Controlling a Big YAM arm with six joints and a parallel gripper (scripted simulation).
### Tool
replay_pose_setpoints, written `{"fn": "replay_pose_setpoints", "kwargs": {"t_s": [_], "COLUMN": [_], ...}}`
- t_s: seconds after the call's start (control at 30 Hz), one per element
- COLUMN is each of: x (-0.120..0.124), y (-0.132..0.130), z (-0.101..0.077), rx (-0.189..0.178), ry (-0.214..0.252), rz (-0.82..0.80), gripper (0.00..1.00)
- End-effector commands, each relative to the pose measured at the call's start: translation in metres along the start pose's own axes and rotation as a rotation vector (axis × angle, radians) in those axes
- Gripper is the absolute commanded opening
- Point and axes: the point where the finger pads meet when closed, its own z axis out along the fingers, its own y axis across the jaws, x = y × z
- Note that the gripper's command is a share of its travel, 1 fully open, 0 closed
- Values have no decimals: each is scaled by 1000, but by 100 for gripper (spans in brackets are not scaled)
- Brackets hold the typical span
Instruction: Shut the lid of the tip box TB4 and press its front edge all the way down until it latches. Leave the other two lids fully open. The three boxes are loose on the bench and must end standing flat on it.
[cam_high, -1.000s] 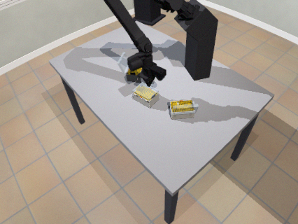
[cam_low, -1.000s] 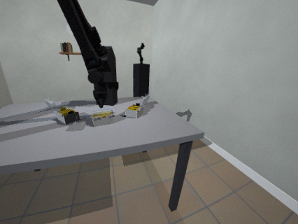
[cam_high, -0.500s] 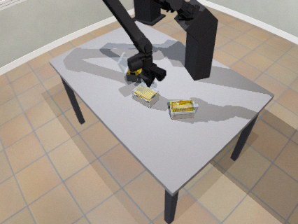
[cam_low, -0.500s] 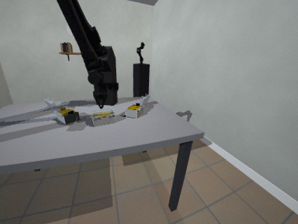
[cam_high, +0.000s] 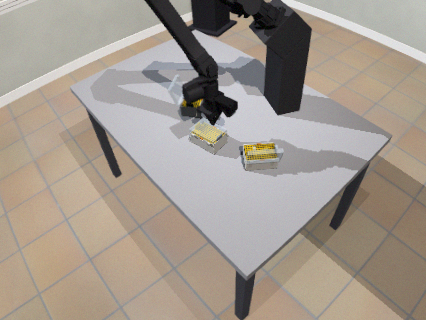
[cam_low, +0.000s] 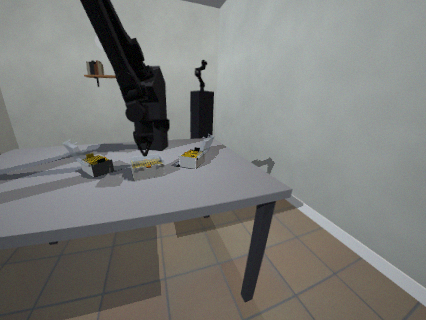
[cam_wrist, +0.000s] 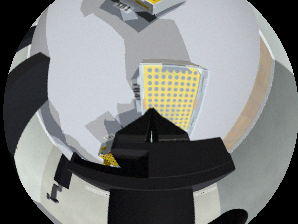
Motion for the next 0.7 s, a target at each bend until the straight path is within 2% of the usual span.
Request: {"fn": "replay_pose_setpoints", "kwargs": {"t_s": [0.0, 0.1, 0.27, 0.3, 0.67], "x": [1, -1, 1, -2, -2], "y": [9, 12, -1, 6, 6], "z": [4, 2, -6, -3, -3], "rx": [-14, -23, 4, -9, -9], "ry": [-1, -6, -1, -5, -5], "rz": [-13, -19, -17, -10, -10], "gripper": [0, 0, 0, 0, 0]}}
